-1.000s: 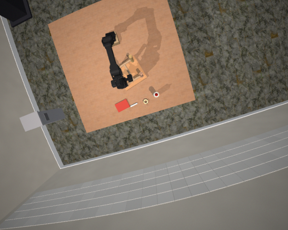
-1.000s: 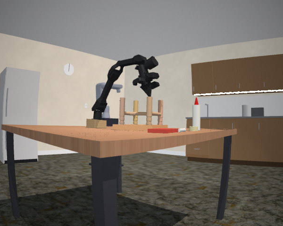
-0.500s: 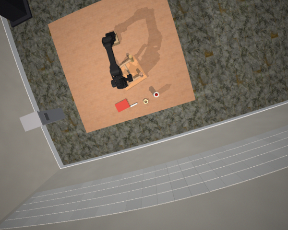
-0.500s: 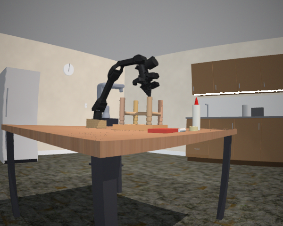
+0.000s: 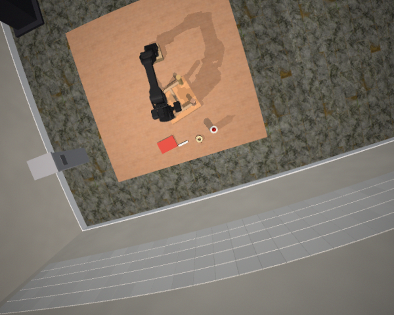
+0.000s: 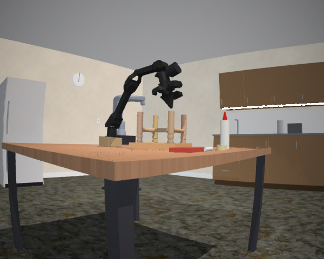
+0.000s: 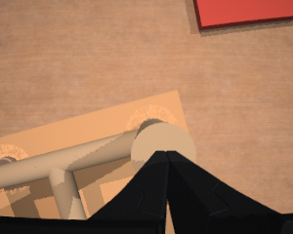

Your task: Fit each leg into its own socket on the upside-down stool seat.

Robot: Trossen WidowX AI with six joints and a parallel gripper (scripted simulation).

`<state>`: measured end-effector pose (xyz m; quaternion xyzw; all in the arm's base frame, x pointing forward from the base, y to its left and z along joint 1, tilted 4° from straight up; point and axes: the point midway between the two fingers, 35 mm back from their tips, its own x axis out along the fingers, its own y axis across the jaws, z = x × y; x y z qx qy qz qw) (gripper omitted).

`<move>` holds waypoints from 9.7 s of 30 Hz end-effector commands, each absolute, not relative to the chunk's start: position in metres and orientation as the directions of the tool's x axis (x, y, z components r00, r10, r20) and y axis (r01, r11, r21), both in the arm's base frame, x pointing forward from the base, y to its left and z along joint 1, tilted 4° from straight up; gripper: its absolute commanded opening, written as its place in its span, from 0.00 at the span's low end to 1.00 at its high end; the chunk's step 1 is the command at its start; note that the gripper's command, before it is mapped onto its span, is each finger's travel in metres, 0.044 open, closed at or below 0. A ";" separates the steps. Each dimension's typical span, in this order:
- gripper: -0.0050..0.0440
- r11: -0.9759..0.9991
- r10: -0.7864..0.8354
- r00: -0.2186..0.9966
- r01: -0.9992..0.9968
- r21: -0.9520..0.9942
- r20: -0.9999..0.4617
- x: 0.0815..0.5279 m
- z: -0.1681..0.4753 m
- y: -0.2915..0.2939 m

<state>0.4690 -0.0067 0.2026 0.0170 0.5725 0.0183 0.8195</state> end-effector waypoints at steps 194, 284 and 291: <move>0.10 0.989 0.006 0.332 0.138 0.055 -0.943 0.299 0.174 -0.053; 0.10 0.901 0.164 0.279 -0.433 0.028 -0.946 0.251 0.181 0.115; 0.10 0.901 0.164 0.279 -0.433 0.028 -0.946 0.251 0.174 0.115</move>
